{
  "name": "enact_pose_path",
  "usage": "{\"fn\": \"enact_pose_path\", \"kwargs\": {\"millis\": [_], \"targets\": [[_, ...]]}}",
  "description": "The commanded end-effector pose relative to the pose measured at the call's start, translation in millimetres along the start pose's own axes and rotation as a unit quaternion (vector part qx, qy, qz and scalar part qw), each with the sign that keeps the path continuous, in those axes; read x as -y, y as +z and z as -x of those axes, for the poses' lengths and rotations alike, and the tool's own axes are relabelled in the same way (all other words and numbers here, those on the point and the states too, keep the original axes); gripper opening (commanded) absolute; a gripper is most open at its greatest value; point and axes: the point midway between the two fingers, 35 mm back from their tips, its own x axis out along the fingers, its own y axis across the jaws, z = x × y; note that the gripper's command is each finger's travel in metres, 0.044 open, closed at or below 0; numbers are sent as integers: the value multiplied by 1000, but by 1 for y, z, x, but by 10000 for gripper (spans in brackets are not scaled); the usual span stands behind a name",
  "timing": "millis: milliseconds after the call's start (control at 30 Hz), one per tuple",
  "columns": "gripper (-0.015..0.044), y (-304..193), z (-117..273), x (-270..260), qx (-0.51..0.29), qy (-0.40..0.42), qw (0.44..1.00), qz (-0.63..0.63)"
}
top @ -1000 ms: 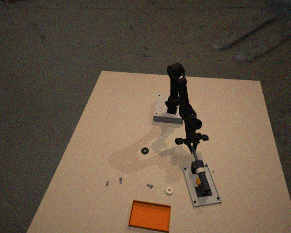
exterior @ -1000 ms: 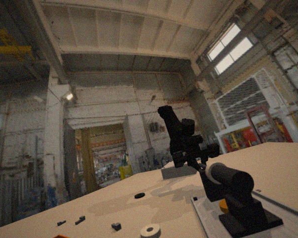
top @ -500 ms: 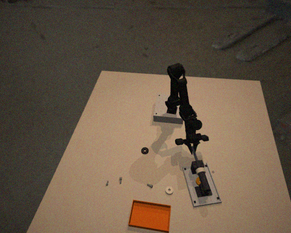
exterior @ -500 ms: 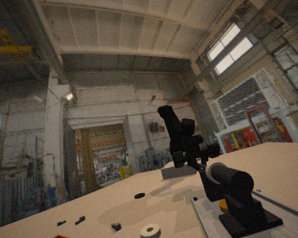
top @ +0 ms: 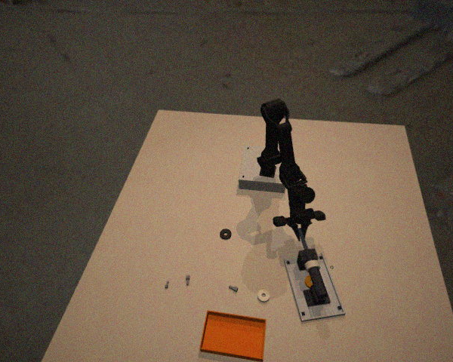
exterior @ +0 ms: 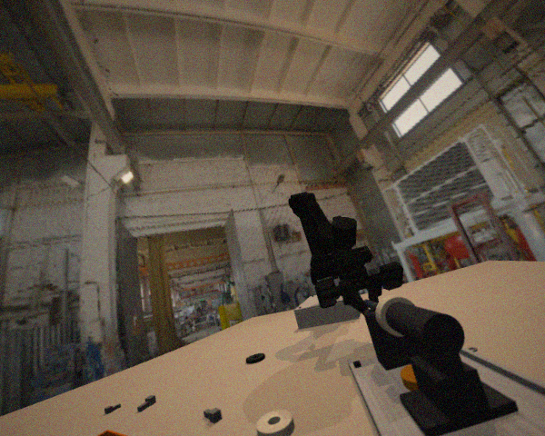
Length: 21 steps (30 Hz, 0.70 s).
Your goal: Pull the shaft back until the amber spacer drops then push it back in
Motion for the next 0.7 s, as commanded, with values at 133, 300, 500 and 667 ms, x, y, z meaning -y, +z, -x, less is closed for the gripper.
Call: {"fn": "enact_pose_path", "kwargs": {"millis": [133,300,500,667], "targets": [[0,5,-2,-1,3,2,1000,1],[0,6,-4,-1,3,2,1000,1],[0,7,-5,-1,3,2,1000,1],[0,9,-7,-1,3,2,1000,1]]}}
